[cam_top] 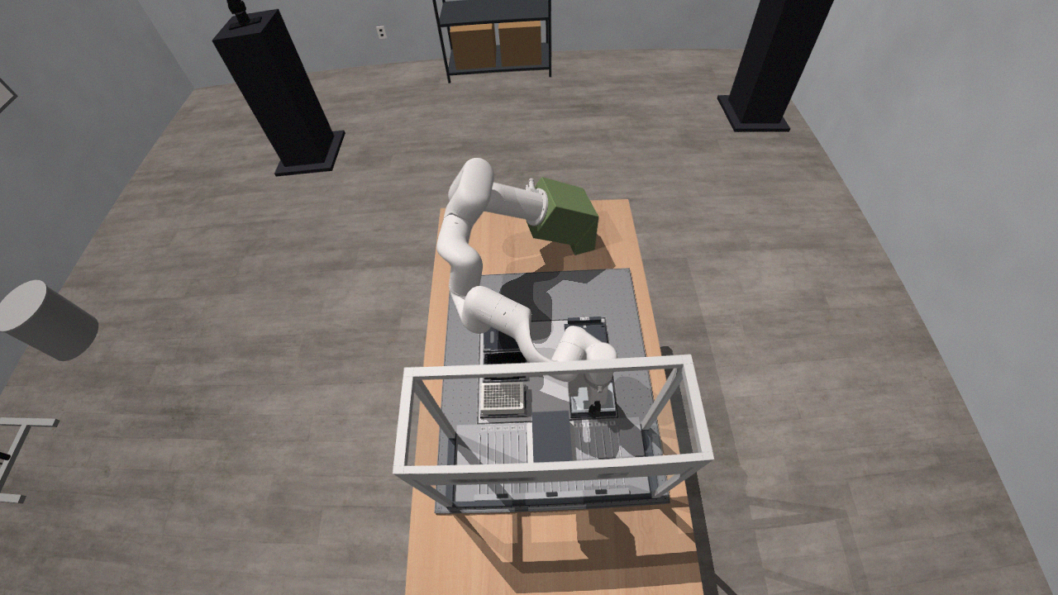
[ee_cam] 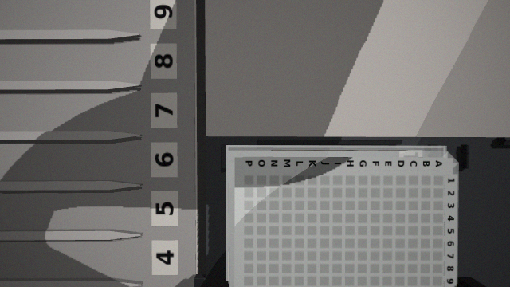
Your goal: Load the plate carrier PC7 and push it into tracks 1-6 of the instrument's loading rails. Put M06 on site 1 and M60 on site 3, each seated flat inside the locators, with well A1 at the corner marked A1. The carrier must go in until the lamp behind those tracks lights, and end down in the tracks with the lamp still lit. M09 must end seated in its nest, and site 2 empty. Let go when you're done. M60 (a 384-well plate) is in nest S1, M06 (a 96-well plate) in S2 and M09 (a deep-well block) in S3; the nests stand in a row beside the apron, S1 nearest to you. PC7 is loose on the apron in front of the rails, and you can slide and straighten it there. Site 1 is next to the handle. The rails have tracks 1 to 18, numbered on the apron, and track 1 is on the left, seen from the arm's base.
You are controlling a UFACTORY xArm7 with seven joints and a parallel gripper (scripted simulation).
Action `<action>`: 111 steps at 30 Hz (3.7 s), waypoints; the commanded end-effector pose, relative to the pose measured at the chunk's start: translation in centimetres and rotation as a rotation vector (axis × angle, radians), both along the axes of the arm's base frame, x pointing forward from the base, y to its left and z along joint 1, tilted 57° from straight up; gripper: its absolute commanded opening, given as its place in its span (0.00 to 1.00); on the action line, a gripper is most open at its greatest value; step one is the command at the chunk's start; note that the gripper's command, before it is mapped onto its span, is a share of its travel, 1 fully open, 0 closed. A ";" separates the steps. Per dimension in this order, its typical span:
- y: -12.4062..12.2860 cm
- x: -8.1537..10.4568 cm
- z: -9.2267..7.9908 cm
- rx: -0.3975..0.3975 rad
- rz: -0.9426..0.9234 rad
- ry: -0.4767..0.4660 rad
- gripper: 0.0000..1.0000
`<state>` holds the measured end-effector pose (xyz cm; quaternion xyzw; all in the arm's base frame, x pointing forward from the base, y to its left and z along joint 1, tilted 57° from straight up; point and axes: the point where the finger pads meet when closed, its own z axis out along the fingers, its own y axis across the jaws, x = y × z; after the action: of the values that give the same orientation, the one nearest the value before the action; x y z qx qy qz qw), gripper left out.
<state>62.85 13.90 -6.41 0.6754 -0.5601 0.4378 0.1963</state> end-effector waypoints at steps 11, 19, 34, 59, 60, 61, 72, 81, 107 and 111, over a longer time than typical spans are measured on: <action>0.0 0.2 -0.1 0.004 0.004 -0.001 0.00; -0.4 0.4 -0.4 0.004 0.004 -0.001 0.00; -0.6 0.5 -0.6 0.004 0.004 -0.001 0.00; -0.7 0.5 -0.7 0.004 0.004 -0.001 1.00; -0.7 0.5 -0.7 0.004 0.004 -0.001 1.00; -0.7 0.5 -0.7 0.004 0.004 -0.001 1.00; -0.7 0.5 -0.7 0.004 0.004 -0.001 1.00; -0.4 0.4 -0.5 0.004 0.004 -0.001 1.00; 2.3 -1.0 1.5 0.005 0.004 -0.001 1.00; 2.8 -1.2 1.9 0.005 0.004 -0.001 1.00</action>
<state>61.83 15.94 -4.94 0.6752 -0.5601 0.4378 0.1967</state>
